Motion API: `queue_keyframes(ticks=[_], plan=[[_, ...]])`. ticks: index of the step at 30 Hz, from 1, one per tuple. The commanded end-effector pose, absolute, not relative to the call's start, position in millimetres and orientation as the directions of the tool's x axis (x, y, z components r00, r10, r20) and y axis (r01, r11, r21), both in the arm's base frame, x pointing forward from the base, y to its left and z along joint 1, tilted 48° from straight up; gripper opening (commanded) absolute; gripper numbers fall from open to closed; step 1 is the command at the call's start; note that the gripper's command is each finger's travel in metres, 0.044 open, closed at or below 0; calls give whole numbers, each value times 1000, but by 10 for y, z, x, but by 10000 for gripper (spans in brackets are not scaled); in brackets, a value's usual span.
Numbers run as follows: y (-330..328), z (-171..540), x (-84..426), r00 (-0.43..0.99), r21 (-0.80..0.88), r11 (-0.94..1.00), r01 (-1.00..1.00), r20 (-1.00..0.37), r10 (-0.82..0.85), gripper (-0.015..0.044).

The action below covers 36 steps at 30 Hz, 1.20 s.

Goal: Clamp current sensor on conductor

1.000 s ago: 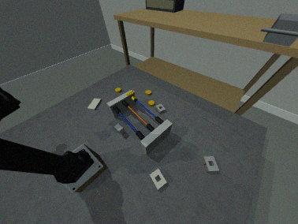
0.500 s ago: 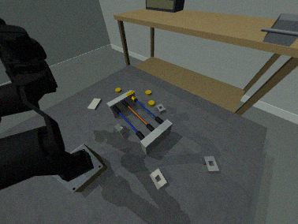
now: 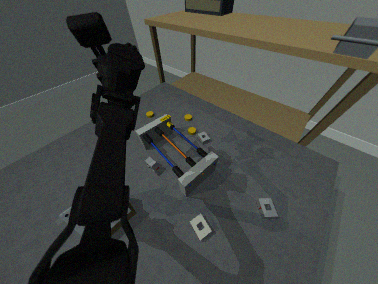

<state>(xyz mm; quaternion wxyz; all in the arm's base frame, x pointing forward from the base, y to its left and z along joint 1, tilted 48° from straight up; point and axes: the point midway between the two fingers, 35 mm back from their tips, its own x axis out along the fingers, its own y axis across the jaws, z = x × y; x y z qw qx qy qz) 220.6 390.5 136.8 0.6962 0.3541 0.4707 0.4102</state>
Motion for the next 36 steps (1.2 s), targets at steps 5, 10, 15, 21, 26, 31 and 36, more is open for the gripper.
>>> queue_keyframes(ticks=[5, 10, 15, 21, 26, 31, 36], plan=[[2897, 1987, 3057, 571, 719, 556, -418, -268, 776, 440], [2176, 2349, 3356, 749, 568, 695, -440, -195, 633, 440], [1386, 2694, 3472, 891, 381, 848, -369, -113, 439, 440], [471, 3054, 3346, 986, 137, 977, -162, -10, 165, 440], [0, 3229, 3157, 999, 0, 1000, 0, 50, 0, 440], [0, 3229, 3157, 999, 0, 1000, 0, 50, 0, 440], [29, 3176, 3225, 1000, 4, 1000, -1, 16, 1, 440]])
